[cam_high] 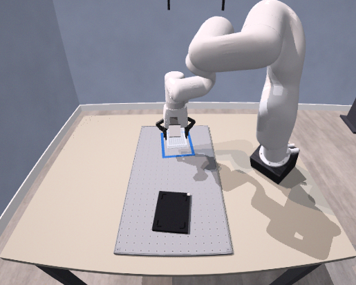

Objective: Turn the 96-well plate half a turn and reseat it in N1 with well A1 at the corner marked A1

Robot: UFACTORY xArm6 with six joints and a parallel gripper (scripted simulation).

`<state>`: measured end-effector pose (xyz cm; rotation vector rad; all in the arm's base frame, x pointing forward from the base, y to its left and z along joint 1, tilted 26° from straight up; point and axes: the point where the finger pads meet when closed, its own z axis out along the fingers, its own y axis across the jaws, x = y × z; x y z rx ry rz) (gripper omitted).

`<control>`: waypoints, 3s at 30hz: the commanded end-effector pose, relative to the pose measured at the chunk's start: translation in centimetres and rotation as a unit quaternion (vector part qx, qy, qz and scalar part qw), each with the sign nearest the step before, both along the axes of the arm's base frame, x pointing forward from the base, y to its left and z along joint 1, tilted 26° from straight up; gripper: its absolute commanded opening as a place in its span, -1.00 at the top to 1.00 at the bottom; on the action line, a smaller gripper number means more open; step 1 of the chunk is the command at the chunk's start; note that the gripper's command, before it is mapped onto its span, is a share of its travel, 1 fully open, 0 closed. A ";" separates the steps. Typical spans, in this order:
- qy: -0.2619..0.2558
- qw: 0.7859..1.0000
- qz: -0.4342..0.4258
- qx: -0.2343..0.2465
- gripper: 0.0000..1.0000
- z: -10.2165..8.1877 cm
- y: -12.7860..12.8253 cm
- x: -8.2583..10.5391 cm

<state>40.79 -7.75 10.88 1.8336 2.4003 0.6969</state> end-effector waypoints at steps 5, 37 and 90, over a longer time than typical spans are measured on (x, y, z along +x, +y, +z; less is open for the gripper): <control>-0.002 1.000 0.000 0.000 1.00 -0.6 -2.3 0.6; -0.002 1.000 0.000 0.000 1.00 -2.0 -6.4 1.3; -0.002 1.000 0.000 0.000 1.00 -6.2 -4.9 2.7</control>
